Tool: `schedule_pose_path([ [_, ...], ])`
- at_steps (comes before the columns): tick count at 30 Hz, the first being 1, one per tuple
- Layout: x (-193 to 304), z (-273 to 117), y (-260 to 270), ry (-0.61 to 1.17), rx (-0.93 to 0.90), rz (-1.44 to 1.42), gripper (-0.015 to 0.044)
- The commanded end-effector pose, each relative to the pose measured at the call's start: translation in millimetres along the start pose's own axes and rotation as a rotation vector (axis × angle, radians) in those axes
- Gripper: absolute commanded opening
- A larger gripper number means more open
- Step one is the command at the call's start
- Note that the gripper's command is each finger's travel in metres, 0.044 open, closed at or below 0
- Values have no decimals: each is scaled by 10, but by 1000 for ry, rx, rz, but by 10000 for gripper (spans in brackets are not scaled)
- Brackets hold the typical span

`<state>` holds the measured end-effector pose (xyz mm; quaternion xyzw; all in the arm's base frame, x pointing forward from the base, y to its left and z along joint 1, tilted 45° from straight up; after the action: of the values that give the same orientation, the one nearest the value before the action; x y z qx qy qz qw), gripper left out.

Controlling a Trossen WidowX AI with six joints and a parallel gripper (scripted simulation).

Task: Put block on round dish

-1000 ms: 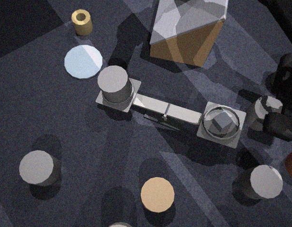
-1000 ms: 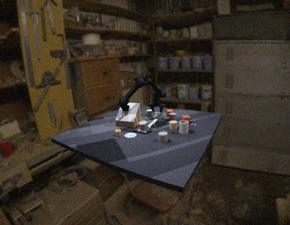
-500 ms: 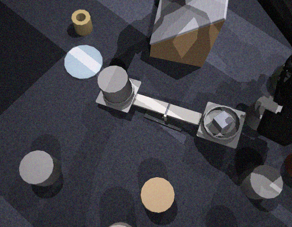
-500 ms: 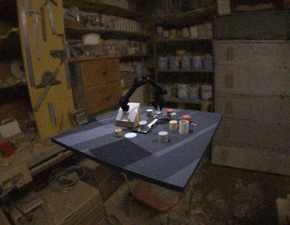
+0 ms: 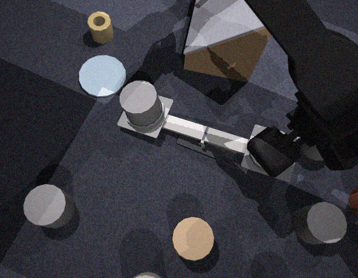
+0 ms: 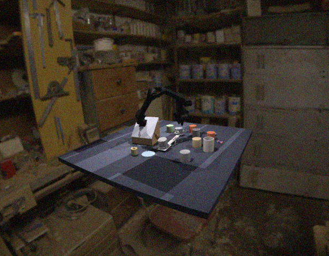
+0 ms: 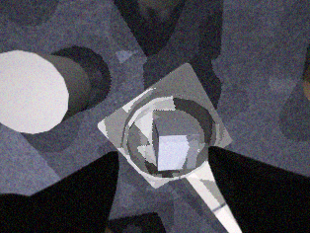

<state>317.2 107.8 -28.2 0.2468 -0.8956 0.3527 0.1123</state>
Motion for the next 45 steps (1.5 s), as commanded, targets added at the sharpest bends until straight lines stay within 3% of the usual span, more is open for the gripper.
schedule_pose_path([
  [1, 55, -53, -129, 6, 9, 61, 260],
  [36, 62, 471, -137, 7, 11, 62, 260],
  [40, 62, 471, -137, 7, 11, 62, 155],
  [45, 62, 471, -137, 7, 11, 62, 122],
])
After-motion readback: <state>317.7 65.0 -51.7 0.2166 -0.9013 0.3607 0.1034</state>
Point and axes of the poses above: the point midway between the two fingers, 35 mm back from their tips, its own z axis out along the fingers, its own y axis across the jaws, x = y × z, the point moved 6 cm from there along -z, back along the fingers, and after that the axes turned 13 degrees about z, right-handed, at the moved point
